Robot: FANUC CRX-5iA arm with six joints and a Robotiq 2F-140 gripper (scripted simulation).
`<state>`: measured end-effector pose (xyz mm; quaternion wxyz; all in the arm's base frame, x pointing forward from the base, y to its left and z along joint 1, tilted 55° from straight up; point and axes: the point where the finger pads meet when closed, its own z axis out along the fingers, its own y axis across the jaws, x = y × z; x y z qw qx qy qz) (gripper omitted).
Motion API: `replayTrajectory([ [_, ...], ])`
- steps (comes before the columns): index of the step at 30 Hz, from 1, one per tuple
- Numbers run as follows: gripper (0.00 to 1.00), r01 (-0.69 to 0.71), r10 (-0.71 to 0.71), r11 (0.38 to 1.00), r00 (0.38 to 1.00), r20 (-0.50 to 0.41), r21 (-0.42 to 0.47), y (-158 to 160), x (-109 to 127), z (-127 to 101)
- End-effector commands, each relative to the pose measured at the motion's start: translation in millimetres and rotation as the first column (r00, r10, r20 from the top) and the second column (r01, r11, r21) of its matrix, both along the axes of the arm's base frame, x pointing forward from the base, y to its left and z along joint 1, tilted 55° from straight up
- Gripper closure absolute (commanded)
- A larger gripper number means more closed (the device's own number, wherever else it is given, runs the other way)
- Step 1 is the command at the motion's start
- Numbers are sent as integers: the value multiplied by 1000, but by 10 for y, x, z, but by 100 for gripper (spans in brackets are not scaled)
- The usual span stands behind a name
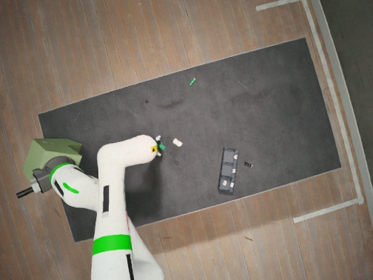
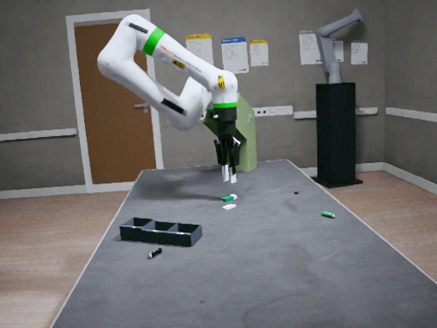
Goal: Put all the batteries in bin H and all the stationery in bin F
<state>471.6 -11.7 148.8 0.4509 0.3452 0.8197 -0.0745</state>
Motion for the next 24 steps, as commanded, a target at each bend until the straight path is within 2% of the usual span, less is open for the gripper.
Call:
replayTrajectory([
  [1,69,2,-2,1000,1000,2,-1,19,-13,-13],
  [24,69,2,-2,1000,1000,2,-1,-21,18,54],
])
